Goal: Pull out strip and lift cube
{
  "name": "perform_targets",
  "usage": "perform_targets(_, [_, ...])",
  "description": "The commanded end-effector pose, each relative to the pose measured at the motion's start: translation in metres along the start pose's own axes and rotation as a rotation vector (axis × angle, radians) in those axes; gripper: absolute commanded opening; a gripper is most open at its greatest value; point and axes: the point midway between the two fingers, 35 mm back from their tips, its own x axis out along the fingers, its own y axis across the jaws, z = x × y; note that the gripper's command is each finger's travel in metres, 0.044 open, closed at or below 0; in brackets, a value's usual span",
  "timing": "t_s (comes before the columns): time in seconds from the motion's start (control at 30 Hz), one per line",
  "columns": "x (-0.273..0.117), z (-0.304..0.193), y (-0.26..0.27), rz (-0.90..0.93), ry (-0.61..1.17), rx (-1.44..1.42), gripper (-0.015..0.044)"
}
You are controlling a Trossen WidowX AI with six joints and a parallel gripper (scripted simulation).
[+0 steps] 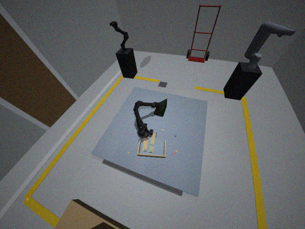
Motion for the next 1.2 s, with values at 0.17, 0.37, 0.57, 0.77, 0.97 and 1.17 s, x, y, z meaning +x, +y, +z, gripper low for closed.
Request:
perform_targets(0.17, [0.004, -0.017, 0.001, 0.002, 0.014, -0.007, 0.0000])
perform_targets(0.37, [0.004, -0.027, 0.002, 0.002, 0.014, -0.007, 0.0000])
perform_targets(0.57, [0.004, -0.037, 0.002, 0.002, 0.015, -0.008, 0.0000])
perform_targets(0.77, [0.004, -0.046, 0.002, 0.002, 0.015, -0.008, 0.0000])
perform_targets(0.97, [0.005, -0.055, 0.003, 0.002, 0.016, -0.009, 0.0000])
perform_targets(1.17, [0.005, -0.064, 0.003, 0.002, 0.016, -0.009, 0.0000])
